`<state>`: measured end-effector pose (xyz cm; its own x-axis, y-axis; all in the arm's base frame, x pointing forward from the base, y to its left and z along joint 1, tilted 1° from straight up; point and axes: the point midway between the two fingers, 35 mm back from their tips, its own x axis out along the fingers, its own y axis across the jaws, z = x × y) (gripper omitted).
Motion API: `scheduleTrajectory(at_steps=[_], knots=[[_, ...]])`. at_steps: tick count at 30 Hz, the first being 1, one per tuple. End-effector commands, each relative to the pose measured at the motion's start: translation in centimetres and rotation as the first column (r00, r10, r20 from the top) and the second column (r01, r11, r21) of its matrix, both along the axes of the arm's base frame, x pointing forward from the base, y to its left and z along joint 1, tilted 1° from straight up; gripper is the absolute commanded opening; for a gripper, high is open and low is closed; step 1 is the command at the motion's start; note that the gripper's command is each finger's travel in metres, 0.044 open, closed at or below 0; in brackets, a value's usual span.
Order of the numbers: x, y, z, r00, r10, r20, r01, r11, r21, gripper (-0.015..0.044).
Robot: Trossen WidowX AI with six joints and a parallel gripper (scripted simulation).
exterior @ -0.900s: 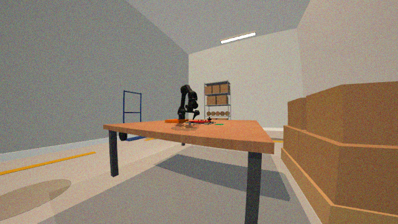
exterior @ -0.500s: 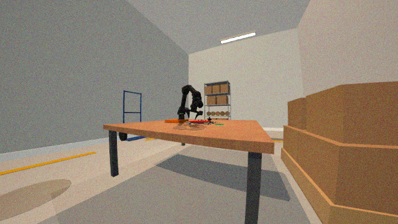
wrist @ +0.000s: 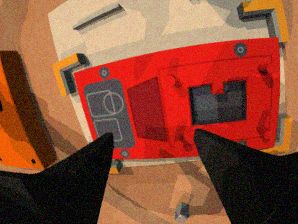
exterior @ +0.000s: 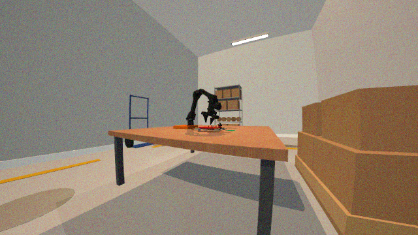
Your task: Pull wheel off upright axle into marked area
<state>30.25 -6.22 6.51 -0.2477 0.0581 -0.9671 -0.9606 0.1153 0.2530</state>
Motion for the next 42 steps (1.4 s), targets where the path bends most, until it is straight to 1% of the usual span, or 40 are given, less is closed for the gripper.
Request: scheduleTrajectory(at_steps=[1, 6, 11, 18, 20, 36, 42], knots=[[2.5, 3.9, 2.1, 0.919, -0.378, 0.113, 0.389, 0.915, -0.107, 0.0300], [3.6, 6.9, 3.1, 0.779, -0.599, 0.183, 0.622, 0.774, -0.117, 0.0300], [4.4, 9.9, 4.1, 0.578, -0.781, 0.236, 0.813, 0.575, -0.090, 0.0300], [4.9, 13.1, 5.1, 0.301, -0.919, 0.255, 0.953, 0.299, -0.047, 0.0300], [4.9, 13.6, 5.3, 0.247, -0.935, 0.255, 0.969, 0.246, -0.039, 0.0300], [4.9, 13.7, 5.3, 0.242, -0.936, 0.255, 0.970, 0.240, -0.039, 0.0300], [4.7, 14.4, 5.3, 0.242, -0.936, 0.254, 0.970, 0.240, -0.039, 0.0300]])
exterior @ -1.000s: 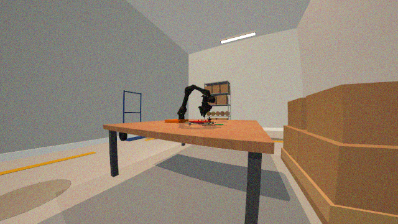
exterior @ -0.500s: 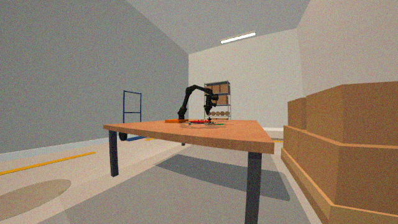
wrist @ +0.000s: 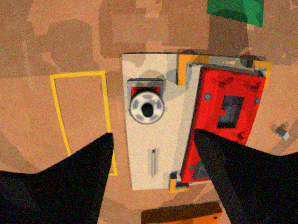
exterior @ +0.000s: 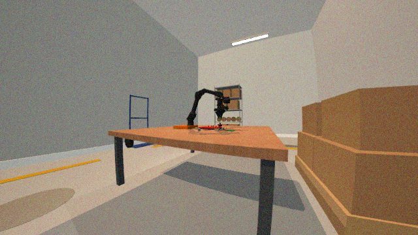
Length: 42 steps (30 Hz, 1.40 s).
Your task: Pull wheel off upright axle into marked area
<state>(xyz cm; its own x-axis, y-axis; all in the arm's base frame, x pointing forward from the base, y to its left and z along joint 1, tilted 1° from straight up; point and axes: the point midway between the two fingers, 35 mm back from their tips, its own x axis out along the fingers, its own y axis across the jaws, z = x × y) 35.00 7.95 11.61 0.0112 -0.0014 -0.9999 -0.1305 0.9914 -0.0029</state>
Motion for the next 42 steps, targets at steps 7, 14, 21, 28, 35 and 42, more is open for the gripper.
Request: scheduleTrajectory(at_steps=[7, 14, 21, 28, 35, 42], knots=[[0.2, 0.3, -2.3, 1.000, -0.003, 0.010, 0.003, 1.000, 0.000, 0.0300], [0.2, 0.2, -6.4, 1.000, -0.003, 0.009, 0.003, 1.000, 0.000, 0.0300], [0.0, 0.2, -7.0, 1.000, 0.000, 0.002, 0.000, 1.000, 0.000, 0.0274], [0.0, 0.2, -7.0, 1.000, 0.000, 0.002, 0.000, 1.000, 0.000, 0.0168], [0.0, 0.2, -6.9, 1.000, 0.000, 0.002, 0.000, 1.000, 0.000, 0.0063], [0.0, 0.2, -6.7, 1.000, 0.000, 0.003, 0.000, 1.000, 0.000, 0.0000]])
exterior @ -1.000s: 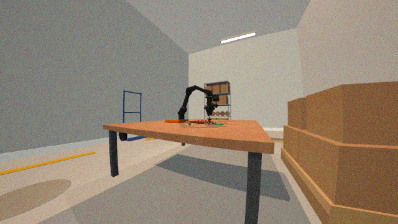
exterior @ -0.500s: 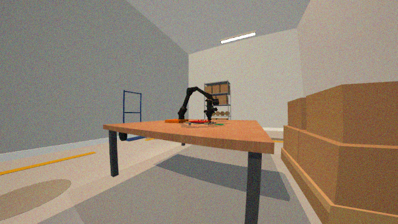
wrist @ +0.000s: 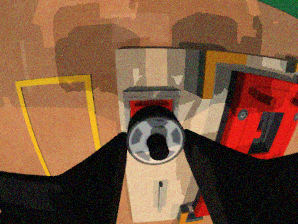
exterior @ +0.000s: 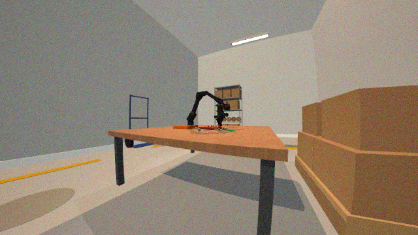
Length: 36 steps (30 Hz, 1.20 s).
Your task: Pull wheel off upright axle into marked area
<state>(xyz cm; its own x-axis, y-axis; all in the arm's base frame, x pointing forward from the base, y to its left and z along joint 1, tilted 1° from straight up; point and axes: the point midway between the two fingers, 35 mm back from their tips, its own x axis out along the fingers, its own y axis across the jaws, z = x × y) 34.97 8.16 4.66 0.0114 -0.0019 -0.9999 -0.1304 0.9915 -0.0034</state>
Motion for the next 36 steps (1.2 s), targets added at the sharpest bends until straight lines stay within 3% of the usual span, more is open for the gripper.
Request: scheduleTrajectory(at_steps=[1, 36], knots=[[0.0, 0.0, 0.2, 1.000, 0.000, 0.002, 0.000, 1.000, 0.001, 0.0000], [0.1, 0.0, 1.4, 1.000, -0.001, 0.005, 0.001, 1.000, 0.001, 0.0000]])
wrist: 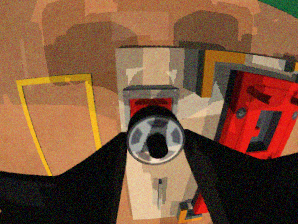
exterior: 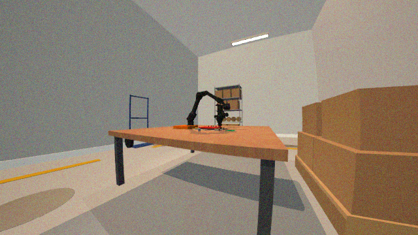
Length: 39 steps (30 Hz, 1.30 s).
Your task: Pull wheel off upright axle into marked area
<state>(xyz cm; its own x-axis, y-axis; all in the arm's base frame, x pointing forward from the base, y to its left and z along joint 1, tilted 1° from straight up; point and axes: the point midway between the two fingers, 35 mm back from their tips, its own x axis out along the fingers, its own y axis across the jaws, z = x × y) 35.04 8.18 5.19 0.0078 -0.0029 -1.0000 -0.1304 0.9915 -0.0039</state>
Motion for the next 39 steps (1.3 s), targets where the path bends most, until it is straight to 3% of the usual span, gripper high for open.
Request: scheduleTrajectory(at_steps=[1, 39], knots=[[0.0, 0.0, 0.9, 1.000, -0.001, 0.008, 0.001, 1.000, 0.002, 0.0000], [0.0, 0.0, 2.2, 1.000, -0.002, 0.011, 0.002, 1.000, 0.001, 0.0000]])
